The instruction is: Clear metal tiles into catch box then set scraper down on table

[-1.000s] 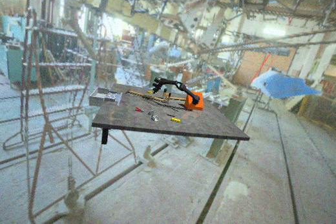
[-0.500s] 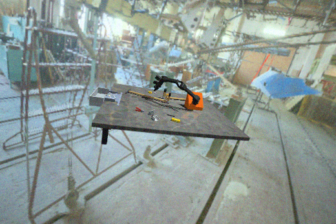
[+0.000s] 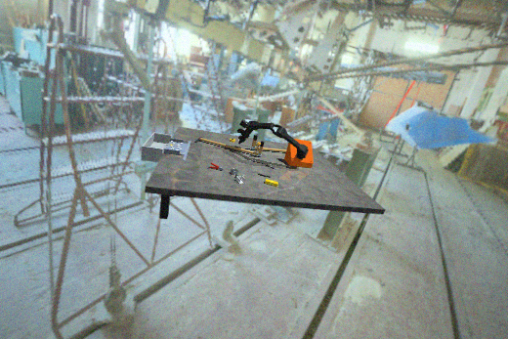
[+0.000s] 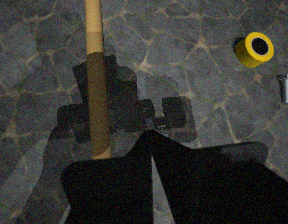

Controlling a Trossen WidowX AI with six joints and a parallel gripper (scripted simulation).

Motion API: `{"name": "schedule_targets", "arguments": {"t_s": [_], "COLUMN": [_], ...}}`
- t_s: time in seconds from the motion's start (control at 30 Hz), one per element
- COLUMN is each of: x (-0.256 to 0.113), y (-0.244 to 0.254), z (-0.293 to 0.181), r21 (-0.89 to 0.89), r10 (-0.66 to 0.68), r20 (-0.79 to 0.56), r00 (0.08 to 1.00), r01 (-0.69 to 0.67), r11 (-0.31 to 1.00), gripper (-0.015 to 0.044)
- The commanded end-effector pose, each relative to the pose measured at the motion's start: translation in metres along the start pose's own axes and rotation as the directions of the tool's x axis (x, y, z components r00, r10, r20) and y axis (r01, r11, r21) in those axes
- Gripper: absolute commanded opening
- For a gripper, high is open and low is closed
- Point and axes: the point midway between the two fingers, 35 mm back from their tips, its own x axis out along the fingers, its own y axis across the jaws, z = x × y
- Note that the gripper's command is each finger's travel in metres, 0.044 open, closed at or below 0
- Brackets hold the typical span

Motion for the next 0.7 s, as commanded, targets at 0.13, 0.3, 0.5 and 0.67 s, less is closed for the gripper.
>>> {"name": "schedule_targets", "arguments": {"t_s": [0.13,0.3,0.5,0.67], "x": [0.012,0.020,0.035,0.038], "y": [-0.007,-0.007,-0.007,-0.006], "z": [-0.009,-0.013,-0.019,-0.021], "r21": [-0.008,-0.008,-0.007,-0.007], "r10": [0.008,0.009,0.010,0.010], "r20": [-0.011,-0.012,-0.012,-0.012], "r00": [1.000,1.000,1.000,1.000], "r01": [-0.008,-0.009,-0.010,-0.010], "r11": [1.000,1.000,1.000,1.000], "gripper": [0.0000,0.0000,0.0000,0.0000]}}
